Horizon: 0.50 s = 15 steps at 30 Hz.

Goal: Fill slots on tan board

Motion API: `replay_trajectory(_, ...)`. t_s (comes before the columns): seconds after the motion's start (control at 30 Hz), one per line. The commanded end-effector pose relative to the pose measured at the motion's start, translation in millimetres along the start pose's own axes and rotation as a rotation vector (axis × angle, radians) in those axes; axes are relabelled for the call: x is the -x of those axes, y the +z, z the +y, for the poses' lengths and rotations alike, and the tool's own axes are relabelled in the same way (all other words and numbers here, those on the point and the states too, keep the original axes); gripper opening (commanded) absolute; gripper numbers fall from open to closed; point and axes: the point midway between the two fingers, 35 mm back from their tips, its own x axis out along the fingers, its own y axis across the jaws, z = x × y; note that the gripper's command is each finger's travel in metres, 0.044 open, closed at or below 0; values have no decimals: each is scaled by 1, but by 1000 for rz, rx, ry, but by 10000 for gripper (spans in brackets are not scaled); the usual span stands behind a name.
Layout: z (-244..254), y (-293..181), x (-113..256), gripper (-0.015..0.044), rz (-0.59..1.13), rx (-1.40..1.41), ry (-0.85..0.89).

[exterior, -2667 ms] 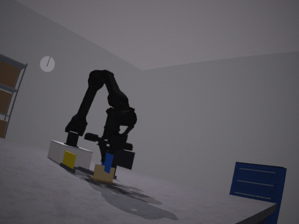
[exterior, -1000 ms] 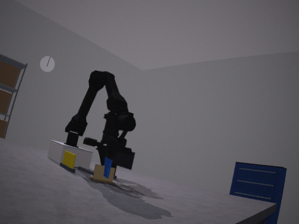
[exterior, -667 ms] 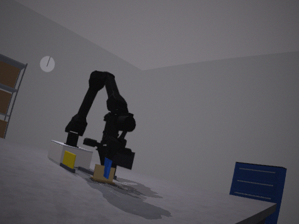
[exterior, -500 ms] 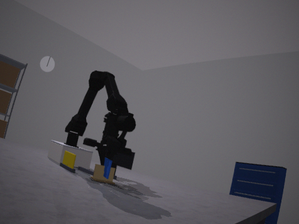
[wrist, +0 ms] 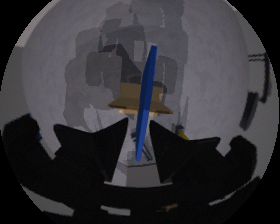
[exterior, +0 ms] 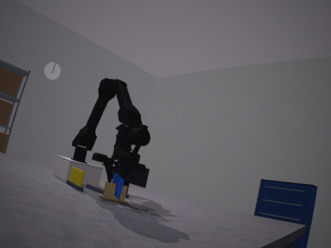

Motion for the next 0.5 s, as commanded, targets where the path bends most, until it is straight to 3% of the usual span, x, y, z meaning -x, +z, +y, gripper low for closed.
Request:
replay_trajectory(0.0,0,0,3,162,0,0,0)
replay_trajectory(0.17,0,1,72,162,4,-2,0)
replay_trajectory(0.47,1,6,75,162,4,-2,1)
